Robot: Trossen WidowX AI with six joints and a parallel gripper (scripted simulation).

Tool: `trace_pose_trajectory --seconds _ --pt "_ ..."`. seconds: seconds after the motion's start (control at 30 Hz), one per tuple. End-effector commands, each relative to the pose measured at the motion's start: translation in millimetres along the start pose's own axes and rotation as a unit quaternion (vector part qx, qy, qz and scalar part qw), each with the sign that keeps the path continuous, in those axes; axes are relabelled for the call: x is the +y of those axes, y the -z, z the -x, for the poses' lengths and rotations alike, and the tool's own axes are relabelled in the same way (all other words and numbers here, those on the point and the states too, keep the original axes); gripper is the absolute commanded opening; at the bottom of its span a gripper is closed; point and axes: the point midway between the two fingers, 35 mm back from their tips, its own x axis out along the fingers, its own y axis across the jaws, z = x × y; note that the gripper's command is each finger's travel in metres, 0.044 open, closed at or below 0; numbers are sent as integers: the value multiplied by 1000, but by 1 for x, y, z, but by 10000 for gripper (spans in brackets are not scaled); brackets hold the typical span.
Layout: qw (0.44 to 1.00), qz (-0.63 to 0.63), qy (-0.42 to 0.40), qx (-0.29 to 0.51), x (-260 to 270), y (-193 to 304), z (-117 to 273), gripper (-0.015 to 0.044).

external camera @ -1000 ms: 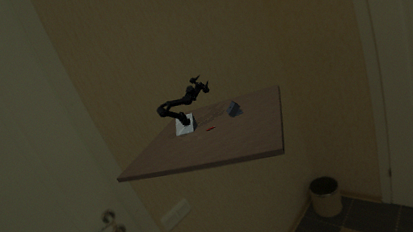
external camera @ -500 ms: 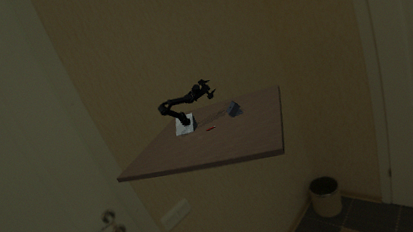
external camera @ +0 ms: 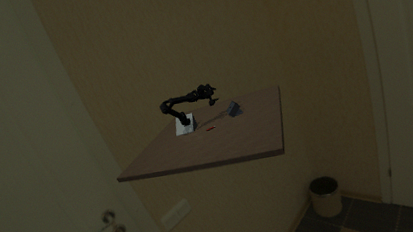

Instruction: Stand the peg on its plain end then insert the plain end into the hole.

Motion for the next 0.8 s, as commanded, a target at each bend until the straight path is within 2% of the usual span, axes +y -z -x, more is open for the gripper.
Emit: trace_pose_trajectory --seconds 0.0,0.37,0.77 --pt "997 31 59 27 -23 3 -1 440" --pt "970 108 187 114 -76 16 8 440" --pt "906 200 294 229 -125 26 36 440"
